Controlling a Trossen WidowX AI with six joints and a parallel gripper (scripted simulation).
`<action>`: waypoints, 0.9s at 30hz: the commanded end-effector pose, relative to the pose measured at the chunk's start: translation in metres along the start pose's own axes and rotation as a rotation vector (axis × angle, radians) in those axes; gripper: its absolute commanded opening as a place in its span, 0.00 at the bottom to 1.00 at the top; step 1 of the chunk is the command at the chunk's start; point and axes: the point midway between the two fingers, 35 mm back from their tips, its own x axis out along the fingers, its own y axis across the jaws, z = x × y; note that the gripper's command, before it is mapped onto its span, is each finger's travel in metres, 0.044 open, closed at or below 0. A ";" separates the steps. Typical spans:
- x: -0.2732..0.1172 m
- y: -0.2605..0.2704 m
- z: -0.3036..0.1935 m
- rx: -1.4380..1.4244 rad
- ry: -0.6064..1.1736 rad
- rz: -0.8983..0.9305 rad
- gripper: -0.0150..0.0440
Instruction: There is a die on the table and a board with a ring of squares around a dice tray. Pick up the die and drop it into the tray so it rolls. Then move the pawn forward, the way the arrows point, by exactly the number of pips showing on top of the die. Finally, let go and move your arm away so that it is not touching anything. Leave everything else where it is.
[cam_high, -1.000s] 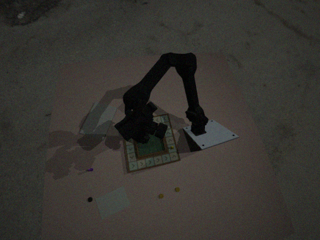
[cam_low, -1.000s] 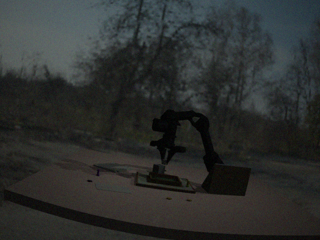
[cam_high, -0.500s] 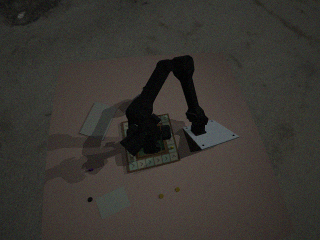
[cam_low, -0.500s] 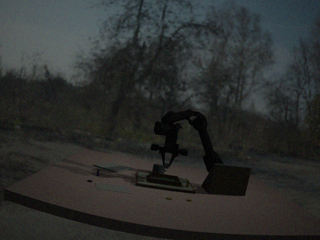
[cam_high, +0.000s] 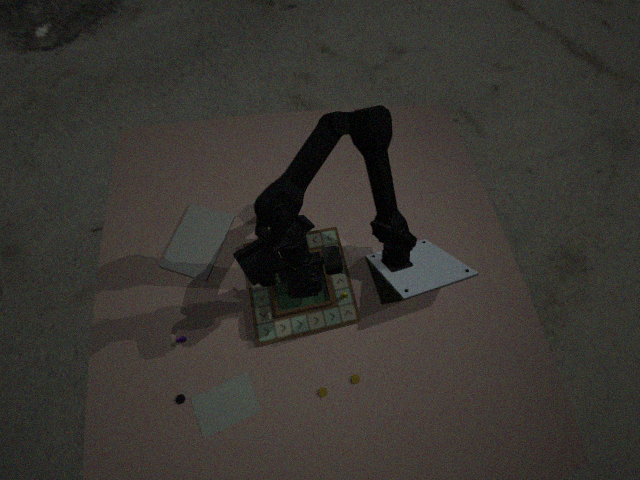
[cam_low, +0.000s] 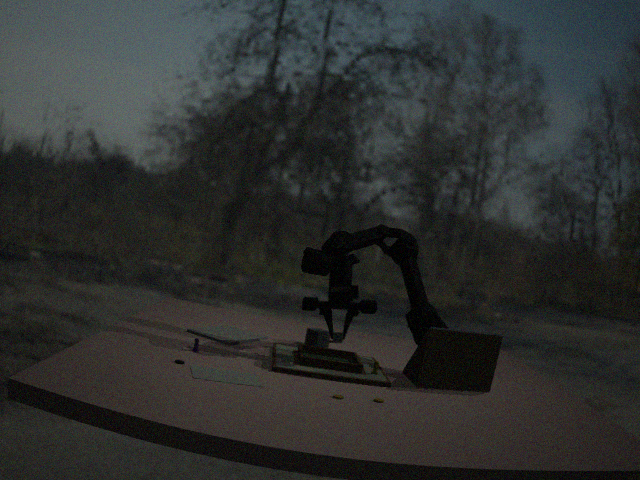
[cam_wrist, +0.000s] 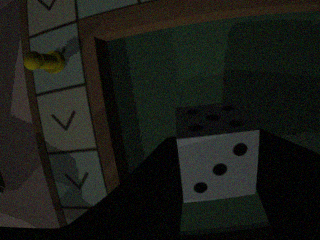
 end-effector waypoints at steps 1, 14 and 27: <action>0.002 0.003 0.001 -0.009 -0.111 0.014 0.25; 0.005 0.003 0.000 -0.048 -0.525 -0.076 0.25; -0.038 -0.005 -0.014 -0.054 -0.567 -0.102 0.25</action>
